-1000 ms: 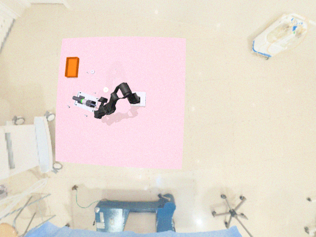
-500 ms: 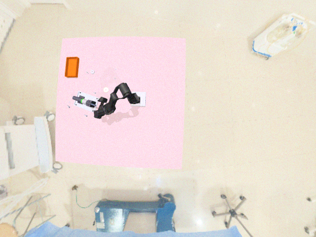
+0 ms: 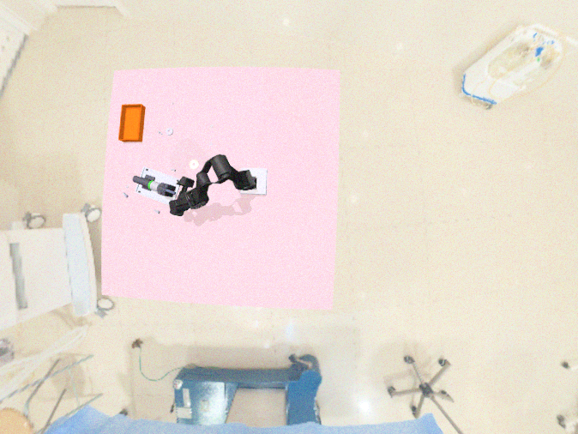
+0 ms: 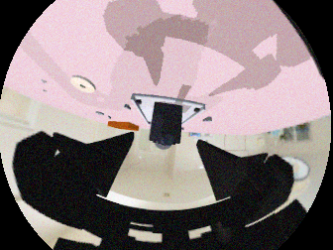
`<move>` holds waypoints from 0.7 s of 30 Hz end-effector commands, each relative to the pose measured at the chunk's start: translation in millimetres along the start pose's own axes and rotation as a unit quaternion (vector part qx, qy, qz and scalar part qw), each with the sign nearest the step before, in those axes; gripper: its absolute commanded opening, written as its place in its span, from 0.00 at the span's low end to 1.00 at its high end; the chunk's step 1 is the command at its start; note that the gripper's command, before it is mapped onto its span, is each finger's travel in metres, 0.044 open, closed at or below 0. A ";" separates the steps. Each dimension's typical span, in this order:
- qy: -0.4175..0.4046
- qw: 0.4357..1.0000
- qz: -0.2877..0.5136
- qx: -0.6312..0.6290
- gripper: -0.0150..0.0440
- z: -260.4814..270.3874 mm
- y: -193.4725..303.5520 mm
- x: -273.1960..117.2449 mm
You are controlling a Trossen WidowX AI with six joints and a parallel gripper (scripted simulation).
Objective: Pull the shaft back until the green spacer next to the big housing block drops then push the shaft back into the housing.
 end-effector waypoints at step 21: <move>0.002 1.000 0.004 -0.001 1.00 -0.7 2.7 18.0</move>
Point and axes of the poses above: the point midway between the two fingers, 35 mm back from their tips, its own x axis out along the fingers, its own z axis across the jaws, y = z × x, the point moved 7 cm from there along -x, back along the fingers, and after that the axes turned 15 degrees about -x, right-handed, at the moved point
